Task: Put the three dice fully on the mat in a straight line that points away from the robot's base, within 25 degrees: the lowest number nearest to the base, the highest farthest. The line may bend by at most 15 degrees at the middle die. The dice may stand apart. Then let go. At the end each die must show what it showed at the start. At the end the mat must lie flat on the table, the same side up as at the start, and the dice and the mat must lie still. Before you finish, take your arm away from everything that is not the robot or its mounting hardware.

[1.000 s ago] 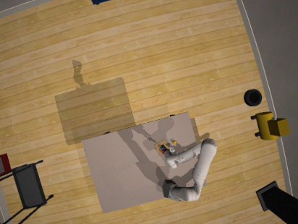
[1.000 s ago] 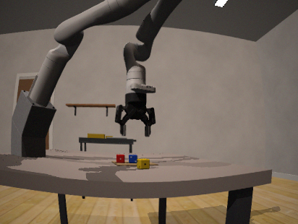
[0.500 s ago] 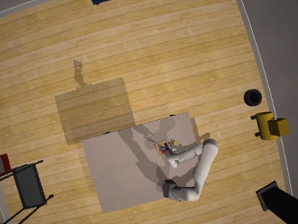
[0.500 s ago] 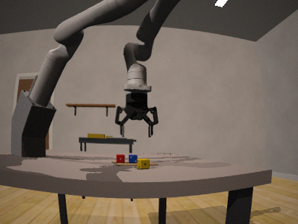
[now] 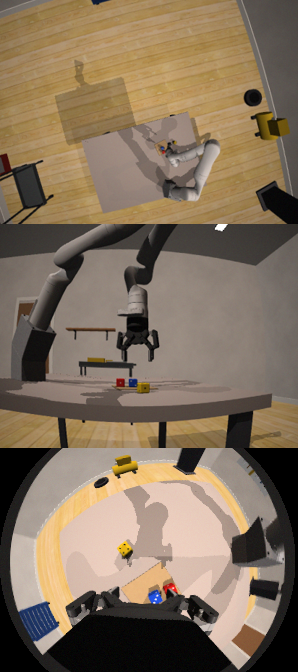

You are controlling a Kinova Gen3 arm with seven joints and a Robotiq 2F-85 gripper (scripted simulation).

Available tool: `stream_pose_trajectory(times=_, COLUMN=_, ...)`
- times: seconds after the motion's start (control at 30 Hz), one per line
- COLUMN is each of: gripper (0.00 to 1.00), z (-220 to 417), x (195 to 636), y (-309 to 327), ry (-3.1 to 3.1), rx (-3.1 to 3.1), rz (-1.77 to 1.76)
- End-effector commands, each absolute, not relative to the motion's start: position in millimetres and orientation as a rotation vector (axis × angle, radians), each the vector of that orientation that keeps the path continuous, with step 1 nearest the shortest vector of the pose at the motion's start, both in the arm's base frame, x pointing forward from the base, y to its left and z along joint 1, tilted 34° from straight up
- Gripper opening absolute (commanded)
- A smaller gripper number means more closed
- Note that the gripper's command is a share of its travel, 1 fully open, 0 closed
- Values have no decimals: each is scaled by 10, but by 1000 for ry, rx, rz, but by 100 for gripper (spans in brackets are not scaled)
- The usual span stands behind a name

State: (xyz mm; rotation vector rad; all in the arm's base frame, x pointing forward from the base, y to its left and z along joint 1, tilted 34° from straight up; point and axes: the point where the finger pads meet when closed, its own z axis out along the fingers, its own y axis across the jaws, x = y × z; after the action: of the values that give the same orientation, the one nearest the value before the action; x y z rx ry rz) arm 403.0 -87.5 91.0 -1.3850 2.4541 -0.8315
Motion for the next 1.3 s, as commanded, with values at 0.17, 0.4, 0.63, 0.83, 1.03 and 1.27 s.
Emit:
stream_pose_trajectory(times=0.17, gripper=100, z=926, x=4054, y=-935, ry=2560, rx=-1025, rz=-763)
stream_pose_trajectory(times=0.4, gripper=100, z=947, x=4059, y=-998, ry=2623, rx=-675, rz=-693)
stream_pose_trajectory(times=0.63, gripper=100, z=963, x=4062, y=-1043, ry=2642, rx=-422, rz=-637)
stream_pose_trajectory(times=0.83, gripper=100, z=984, x=4063, y=-1098, ry=2639, rx=-121, rz=-565)
stream_pose_trajectory(times=1.03, gripper=100, z=1002, x=4063, y=-1144, ry=2613, rx=126, rz=-501)
stream_pose_trajectory(times=1.27, gripper=100, z=1025, x=4062, y=-1199, ry=2558, rx=414, rz=-421)
